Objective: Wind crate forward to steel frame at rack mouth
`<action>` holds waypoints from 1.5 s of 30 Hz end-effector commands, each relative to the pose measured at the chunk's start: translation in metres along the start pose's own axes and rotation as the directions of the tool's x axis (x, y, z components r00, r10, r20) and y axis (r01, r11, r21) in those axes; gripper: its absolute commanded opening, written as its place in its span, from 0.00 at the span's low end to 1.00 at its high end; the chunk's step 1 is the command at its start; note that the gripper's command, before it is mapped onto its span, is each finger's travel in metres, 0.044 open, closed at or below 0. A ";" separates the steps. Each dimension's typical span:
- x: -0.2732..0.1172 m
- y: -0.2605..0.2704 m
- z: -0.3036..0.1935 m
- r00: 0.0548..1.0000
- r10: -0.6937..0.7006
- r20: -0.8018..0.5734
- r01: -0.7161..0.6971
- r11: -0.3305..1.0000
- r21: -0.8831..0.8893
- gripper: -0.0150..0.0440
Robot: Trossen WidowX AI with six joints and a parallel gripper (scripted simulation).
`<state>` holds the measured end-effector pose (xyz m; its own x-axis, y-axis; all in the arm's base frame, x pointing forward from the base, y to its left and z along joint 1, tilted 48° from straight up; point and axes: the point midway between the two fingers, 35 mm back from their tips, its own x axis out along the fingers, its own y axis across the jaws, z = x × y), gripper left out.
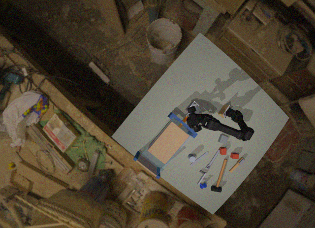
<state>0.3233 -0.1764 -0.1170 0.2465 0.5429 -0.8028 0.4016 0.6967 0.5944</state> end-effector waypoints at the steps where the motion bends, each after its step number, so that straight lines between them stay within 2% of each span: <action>1: -0.001 0.010 -0.011 1.000 0.019 -0.020 -0.019 1.000 0.017 0.25; 45: -0.026 0.038 -0.063 1.000 0.020 -0.023 -0.020 1.000 0.020 0.25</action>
<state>0.2885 -0.1409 -0.0741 0.2493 0.5533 -0.7948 0.4018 0.6877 0.6047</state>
